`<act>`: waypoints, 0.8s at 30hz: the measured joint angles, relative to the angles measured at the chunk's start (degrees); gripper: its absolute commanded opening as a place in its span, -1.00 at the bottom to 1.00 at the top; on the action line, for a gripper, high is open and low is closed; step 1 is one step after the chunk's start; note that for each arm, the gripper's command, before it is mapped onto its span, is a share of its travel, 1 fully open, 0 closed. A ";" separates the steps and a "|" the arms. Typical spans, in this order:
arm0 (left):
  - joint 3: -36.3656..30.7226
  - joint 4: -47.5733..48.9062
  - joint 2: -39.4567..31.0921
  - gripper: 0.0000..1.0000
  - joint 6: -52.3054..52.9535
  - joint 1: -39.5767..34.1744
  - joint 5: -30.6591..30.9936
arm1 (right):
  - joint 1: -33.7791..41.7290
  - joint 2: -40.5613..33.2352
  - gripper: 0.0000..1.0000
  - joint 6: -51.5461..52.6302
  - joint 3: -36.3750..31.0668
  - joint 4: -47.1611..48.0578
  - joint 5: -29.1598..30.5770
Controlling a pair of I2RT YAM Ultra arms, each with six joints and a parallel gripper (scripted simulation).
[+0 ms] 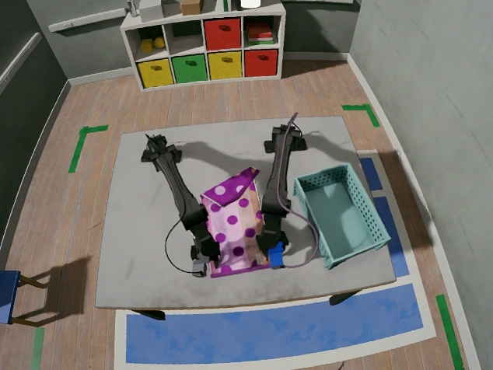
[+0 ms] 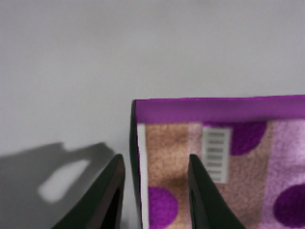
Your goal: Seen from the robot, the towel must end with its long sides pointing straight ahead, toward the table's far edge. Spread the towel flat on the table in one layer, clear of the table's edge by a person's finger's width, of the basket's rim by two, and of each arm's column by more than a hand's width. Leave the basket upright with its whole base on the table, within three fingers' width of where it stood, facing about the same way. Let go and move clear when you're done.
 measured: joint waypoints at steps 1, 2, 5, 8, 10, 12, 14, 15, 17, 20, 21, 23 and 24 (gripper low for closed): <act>0.00 0.00 0.00 -0.32 0.00 0.00 0.00 | 0.02 0.22 -0.32 0.04 0.26 0.00 0.00; 0.00 0.00 0.02 -0.32 0.00 0.00 0.00 | 0.07 0.39 -0.32 0.04 0.44 0.00 0.00; -0.87 1.03 0.04 -0.32 -0.04 0.00 0.00 | 0.26 -0.33 -0.32 0.04 -2.19 1.99 0.11; -2.71 2.54 0.24 -0.32 -0.09 0.00 -0.02 | 0.24 -0.33 -0.32 -0.02 -3.69 3.04 0.02; -4.24 4.11 0.48 -0.32 -0.09 0.00 -0.04 | 0.07 -0.66 -0.32 -0.13 -5.44 4.59 0.00; -5.22 5.03 1.07 -0.32 -0.09 0.00 -0.07 | -0.17 -0.59 -0.32 -0.20 -6.75 5.53 -0.02; -5.46 5.64 1.73 -0.32 -0.09 0.00 -0.11 | -0.31 -0.70 -0.32 -0.22 -7.76 6.25 0.00; -5.60 6.10 1.53 -0.32 -0.09 -0.04 -0.20 | -0.28 -0.81 -0.32 -0.22 -8.00 6.86 -0.02; -5.75 7.32 1.53 -0.32 -0.09 -0.04 -0.20 | -0.26 -0.70 -0.32 -0.20 -8.15 7.78 -0.04; -6.29 8.17 1.55 -0.32 -0.09 -0.07 -0.22 | -0.17 -0.42 -0.32 -0.17 -8.15 9.01 0.09; -6.27 8.24 1.53 -0.32 -0.09 -0.04 -0.20 | -0.11 -0.33 -0.32 -0.15 -8.00 9.14 0.11; -6.29 8.26 1.57 -0.32 -0.09 -0.04 -0.22 | -0.07 -0.09 -0.32 -0.13 -7.63 9.14 0.15; -6.29 8.26 1.55 -0.32 -0.09 -0.04 -0.22 | -0.04 0.04 -0.32 -0.11 -7.43 9.16 0.15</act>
